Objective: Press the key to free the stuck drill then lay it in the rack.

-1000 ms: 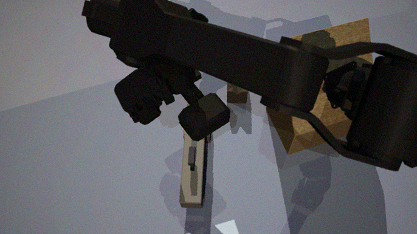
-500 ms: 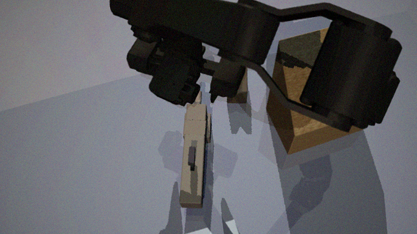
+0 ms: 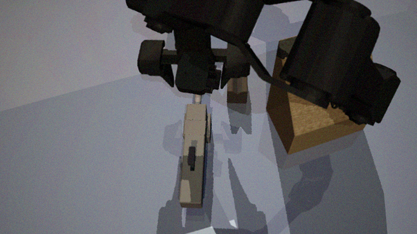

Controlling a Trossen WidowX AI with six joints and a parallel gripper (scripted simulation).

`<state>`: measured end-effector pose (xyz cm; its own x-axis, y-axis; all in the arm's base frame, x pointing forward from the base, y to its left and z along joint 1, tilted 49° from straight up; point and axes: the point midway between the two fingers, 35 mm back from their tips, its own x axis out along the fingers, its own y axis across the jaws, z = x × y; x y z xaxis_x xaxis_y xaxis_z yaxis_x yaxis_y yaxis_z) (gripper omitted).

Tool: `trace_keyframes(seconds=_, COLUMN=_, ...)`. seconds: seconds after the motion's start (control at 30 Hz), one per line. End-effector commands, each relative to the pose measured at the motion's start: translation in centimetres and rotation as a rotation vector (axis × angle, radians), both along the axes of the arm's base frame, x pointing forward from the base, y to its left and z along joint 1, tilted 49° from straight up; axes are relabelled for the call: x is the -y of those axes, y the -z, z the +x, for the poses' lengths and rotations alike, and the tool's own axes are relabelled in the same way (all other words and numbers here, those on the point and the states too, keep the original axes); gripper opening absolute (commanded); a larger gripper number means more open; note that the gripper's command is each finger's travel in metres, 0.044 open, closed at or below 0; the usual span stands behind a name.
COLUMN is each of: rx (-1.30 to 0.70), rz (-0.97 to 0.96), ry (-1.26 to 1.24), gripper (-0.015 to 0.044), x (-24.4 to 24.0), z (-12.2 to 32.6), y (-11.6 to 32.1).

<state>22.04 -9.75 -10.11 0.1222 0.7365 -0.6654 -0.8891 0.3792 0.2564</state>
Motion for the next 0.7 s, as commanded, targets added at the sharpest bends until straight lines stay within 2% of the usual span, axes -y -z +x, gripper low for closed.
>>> trace_keyframes(seconds=0.0, rx=0.008, rz=-0.006, ry=-0.012, gripper=0.0440, x=0.0, z=-0.2, y=0.2)
trace_keyframes(seconds=0.67, rx=0.008, rz=-0.007, ry=-0.011, gripper=0.0440, x=-1.8, z=0.4, y=1.2)
